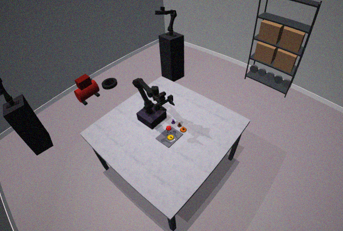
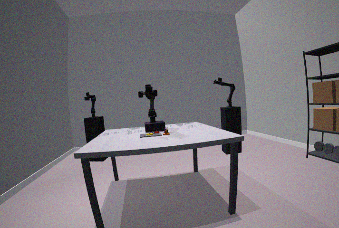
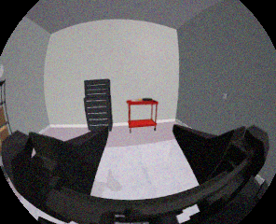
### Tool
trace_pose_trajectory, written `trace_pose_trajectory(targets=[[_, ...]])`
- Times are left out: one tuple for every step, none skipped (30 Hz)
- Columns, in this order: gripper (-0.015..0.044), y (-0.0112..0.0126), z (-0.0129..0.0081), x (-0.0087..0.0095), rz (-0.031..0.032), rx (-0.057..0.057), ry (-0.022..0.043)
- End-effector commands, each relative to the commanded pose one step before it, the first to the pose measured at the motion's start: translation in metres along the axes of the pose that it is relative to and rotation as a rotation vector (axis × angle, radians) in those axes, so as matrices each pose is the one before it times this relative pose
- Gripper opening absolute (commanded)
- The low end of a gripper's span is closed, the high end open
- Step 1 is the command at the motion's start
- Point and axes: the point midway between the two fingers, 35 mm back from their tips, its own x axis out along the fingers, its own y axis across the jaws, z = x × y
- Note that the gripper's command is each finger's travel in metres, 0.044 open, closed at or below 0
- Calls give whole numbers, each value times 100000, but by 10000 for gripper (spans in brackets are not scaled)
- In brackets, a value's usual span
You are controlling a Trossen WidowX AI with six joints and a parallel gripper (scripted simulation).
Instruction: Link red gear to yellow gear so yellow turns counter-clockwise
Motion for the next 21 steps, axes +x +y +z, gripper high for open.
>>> trace_pose_trajectory(targets=[[426,118,-236,94,362,-66,983],[440,359,-706,274,1093,-221,2947],[440,612,-1171,446,1844,-451,4908],[440,774,-1426,546,2303,-697,6041],[440,794,-1405,552,2331,-854,6040],[440,812,-1381,558,2348,-1008,6031],[440,827,-1358,562,2357,-1162,6022],[440,840,-1333,566,2356,-1312,6014],[440,890,-1369,593,2455,-1530,6278],[440,906,-1352,601,2455,-1702,6318],[440,913,-1324,603,2426,-1858,6310],[440,918,-1296,604,2387,-2010,6302],[440,920,-1267,605,2340,-2156,6295],[440,919,-1238,604,2284,-2296,6289],[440,917,-1210,603,2220,-2430,6285],[440,912,-1181,601,2149,-2555,6281],[440,888,-996,679,2059,-2720,6360],[440,976,-1075,742,2189,-3154,7061],[440,965,-1038,733,2080,-3282,7061],[440,951,-1001,722,1966,-3398,7065],[440,934,-964,709,1850,-3500,7070]])
